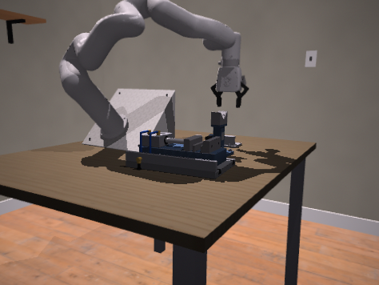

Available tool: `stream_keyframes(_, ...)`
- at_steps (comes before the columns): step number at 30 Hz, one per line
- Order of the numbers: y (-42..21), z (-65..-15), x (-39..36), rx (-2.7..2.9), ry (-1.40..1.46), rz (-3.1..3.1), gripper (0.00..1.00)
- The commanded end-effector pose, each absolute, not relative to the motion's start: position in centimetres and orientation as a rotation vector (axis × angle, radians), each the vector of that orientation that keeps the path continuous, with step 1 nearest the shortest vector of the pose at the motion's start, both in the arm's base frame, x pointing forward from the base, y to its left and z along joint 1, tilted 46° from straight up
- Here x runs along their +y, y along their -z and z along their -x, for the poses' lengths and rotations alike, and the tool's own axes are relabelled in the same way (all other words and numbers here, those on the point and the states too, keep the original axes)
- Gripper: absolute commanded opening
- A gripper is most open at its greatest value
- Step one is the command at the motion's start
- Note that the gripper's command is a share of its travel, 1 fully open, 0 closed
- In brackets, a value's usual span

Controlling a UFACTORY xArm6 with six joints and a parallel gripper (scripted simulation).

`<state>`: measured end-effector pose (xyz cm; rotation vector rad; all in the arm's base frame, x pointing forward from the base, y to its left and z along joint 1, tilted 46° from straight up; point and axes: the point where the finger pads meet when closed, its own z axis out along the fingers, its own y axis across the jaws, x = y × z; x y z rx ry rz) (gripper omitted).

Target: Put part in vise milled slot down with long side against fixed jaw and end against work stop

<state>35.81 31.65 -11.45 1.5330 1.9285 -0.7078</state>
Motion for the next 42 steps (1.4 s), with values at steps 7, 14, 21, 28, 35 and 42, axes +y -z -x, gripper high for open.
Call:
stream_keyframes(7,12.5,-36.1,30.7,1.93,0.701,-1.534,0.89)
stream_keyframes(14,13.8,-36.3,29.4,1.93,0.701,-1.534,0.89)
stream_keyframes(21,14.7,-36.4,28.5,1.93,0.701,-1.534,0.89)
stream_keyframes(28,16.0,-36.6,27.2,1.93,0.701,-1.534,0.89)
stream_keyframes(35,17.1,-36.8,26.1,1.93,0.701,-1.534,0.89)
stream_keyframes(42,18.1,-37.0,25.1,1.93,0.701,-1.534,0.89)
